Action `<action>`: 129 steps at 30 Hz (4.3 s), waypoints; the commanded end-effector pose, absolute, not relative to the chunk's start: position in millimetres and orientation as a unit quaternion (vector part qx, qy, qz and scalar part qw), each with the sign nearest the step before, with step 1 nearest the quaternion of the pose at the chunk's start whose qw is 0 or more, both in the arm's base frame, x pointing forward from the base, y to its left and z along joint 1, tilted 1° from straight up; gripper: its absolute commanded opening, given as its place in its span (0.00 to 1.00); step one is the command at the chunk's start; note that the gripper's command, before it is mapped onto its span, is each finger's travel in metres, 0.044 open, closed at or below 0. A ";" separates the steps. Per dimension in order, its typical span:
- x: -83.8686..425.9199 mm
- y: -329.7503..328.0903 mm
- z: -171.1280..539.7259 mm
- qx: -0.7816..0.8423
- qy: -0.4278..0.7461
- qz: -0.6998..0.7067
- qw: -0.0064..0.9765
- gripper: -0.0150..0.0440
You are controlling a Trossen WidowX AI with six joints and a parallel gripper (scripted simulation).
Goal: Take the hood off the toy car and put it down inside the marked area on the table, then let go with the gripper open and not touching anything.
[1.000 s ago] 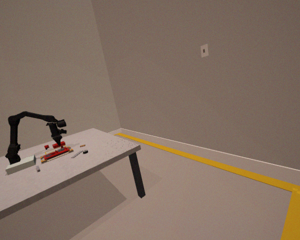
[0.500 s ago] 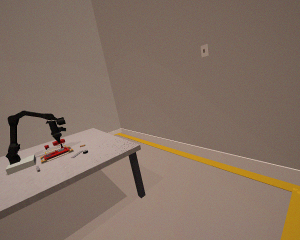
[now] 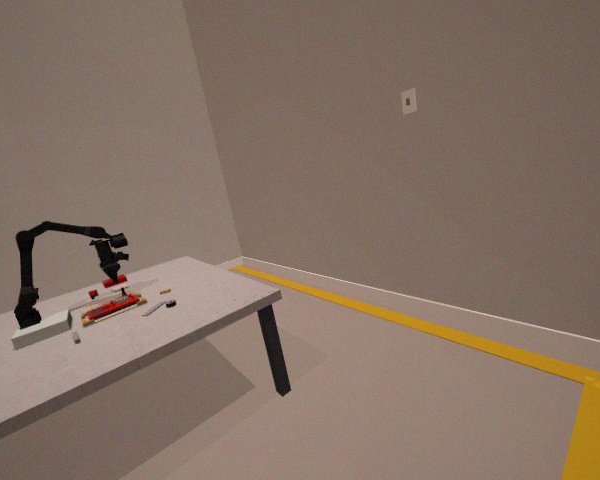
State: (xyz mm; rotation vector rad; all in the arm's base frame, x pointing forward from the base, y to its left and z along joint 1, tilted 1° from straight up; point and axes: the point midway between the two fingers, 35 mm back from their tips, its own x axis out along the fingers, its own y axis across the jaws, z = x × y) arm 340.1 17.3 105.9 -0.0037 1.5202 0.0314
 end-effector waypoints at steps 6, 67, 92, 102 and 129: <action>328.0 64.1 108.7 -0.001 0.689 0.014 0.724 0.25; 312.3 117.1 70.5 0.004 0.690 0.014 0.723 0.25; 312.2 117.3 48.1 0.004 0.691 0.014 0.723 0.25; 311.7 117.1 39.3 0.004 0.691 0.014 0.723 0.25; 311.6 117.2 26.6 0.004 0.691 0.014 0.723 0.25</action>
